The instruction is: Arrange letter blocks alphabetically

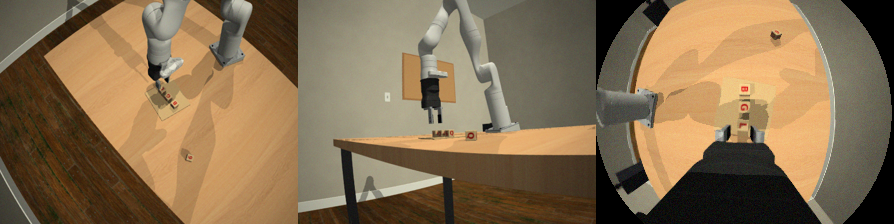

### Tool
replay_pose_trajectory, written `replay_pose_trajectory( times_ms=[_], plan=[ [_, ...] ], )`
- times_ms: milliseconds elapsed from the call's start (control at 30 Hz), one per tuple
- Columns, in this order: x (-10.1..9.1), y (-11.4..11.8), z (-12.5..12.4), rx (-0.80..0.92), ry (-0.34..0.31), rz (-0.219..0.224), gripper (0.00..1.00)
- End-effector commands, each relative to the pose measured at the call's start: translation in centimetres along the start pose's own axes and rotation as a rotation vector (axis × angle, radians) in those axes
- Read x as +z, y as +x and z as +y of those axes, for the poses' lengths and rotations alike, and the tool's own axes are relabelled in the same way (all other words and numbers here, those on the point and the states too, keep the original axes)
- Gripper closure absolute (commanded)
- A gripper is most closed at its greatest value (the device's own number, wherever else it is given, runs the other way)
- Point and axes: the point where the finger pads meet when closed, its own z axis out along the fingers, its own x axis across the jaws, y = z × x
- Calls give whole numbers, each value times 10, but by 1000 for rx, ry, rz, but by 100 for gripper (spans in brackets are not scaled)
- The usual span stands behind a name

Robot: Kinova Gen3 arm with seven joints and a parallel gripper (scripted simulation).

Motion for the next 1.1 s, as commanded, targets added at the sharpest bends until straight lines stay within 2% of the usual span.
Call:
replay_pose_trajectory(
  times_ms=[0, 200, 400, 433, 1067],
  plan=[
    [-15, 7, -6, -11, 7, 26, 21],
    [-34, 7, -6, -11, 7, 26, 21],
    [-38, 7, -6, -11, 7, 26, 21],
    [-38, 7, -6, -11, 7, 26, 0],
    [-38, 7, -6, -11, 7, 26, 0]
  ],
)
